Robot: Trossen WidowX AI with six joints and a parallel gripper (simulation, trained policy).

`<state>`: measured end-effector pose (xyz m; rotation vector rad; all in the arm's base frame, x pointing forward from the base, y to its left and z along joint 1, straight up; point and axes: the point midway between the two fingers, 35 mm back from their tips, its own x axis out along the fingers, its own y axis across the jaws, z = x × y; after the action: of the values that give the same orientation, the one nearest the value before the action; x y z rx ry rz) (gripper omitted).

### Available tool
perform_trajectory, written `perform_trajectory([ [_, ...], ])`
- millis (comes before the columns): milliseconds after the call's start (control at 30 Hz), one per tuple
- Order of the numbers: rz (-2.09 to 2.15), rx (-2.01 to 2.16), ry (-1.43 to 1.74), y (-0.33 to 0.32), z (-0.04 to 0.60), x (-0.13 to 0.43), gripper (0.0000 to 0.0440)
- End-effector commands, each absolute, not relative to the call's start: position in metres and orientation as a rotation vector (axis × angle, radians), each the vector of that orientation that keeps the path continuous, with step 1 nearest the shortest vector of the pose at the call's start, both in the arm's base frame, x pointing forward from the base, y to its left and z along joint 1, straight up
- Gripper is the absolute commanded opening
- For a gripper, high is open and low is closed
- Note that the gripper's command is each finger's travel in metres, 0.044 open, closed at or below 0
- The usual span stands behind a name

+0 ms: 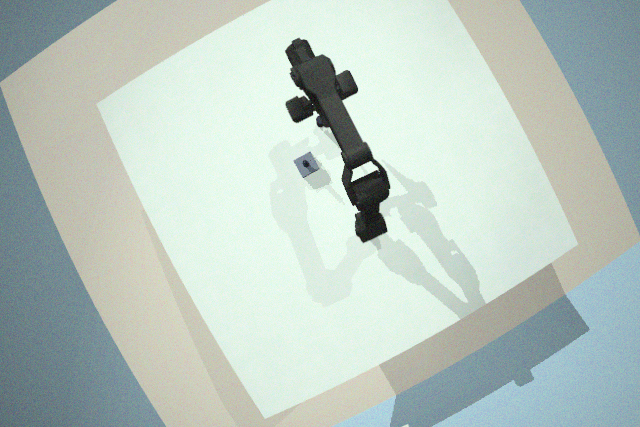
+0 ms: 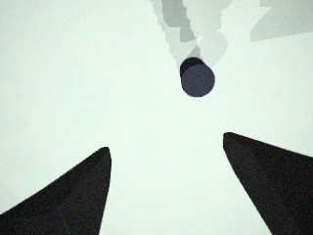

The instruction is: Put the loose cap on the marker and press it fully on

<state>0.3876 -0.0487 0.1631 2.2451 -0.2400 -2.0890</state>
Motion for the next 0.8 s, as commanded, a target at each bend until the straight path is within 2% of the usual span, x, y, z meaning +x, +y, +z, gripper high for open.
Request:
perform_trajectory([
  [0,-2.135,2.223,-0.221,-0.044,0.154,0.387,0.0318],
  [767,-2.345,2.134,-0.062,-0.030,0.106,0.379,0.0300],
])
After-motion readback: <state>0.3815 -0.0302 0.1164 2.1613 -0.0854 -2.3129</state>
